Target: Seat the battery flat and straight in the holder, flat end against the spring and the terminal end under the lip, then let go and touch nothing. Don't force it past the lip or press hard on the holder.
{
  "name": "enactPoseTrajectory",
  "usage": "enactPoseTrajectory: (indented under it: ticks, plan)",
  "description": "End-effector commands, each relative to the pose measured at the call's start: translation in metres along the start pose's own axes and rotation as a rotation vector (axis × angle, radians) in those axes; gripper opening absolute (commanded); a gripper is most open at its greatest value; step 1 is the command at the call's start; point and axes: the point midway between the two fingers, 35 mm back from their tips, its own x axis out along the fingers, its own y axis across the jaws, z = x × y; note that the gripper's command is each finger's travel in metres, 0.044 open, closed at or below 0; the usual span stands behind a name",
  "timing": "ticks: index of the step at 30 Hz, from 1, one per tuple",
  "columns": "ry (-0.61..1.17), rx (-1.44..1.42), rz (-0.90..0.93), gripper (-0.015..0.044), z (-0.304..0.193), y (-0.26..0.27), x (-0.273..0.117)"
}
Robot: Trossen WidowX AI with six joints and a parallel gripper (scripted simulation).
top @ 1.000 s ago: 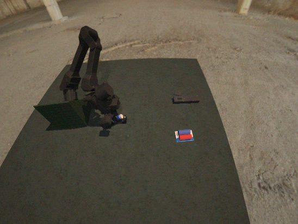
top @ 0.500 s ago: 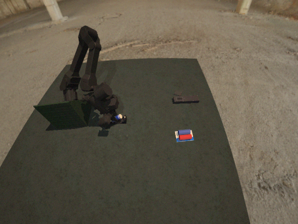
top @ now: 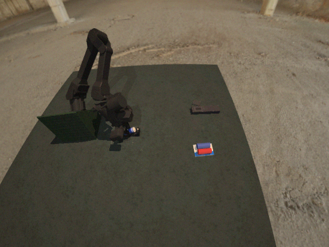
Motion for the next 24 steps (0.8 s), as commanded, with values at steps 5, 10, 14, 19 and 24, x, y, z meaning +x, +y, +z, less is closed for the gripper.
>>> enactPoseTrajectory:
  ticks: [5, 10, 14, 19, 24]
  plan:
    - [0.043, -0.002, -0.028, 0.0087, 0.0005, -0.0058, 0.0037]
    - [0.07, -0.003, -0.03, 0.0087, 0.0014, -0.0067, 0.0056]
    - [0.093, -0.005, -0.029, 0.0087, 0.0016, -0.007, 0.0068]
    - [0.121, -0.008, -0.028, 0.0087, 0.0019, -0.007, 0.008]
    - [0.149, -0.012, -0.026, 0.0087, 0.0022, -0.0067, 0.0088]
